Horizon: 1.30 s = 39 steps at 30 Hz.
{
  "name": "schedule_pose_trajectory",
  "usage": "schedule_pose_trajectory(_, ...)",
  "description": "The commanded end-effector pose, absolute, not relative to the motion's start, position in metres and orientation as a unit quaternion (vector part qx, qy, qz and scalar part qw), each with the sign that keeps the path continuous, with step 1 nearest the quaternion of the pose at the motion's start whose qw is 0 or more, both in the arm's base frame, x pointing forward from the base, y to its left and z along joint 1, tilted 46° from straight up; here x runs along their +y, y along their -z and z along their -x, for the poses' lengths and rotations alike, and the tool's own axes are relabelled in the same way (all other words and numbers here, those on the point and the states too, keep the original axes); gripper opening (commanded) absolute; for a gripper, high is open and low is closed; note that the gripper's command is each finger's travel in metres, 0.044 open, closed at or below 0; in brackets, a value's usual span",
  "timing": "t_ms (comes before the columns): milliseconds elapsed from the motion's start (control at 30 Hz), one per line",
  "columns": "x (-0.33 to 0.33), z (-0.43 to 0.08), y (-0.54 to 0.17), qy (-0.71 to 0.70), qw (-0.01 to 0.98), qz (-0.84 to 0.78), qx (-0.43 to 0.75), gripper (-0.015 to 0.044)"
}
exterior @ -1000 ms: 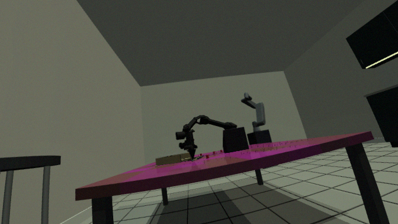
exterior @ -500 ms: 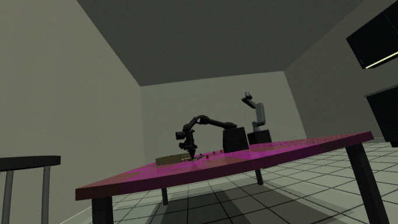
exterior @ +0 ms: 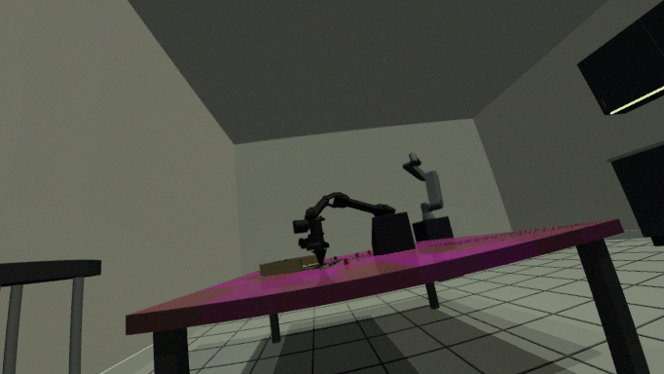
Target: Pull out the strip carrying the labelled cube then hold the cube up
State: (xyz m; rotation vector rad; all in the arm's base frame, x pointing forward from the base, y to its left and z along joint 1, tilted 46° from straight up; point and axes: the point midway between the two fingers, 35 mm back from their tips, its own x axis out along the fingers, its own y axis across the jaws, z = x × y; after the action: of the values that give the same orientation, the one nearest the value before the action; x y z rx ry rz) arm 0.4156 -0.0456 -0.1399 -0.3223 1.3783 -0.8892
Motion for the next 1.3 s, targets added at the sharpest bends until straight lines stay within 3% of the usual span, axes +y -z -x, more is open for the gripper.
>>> schedule_pose_trajectory(0,-0.049,-0.415,0.142,0.396,0.669,0.145,0.612,0.0)
schedule_pose_trajectory(1267,-0.044,-0.399,0.149,0.395,0.669,0.145,0.612,0.0)
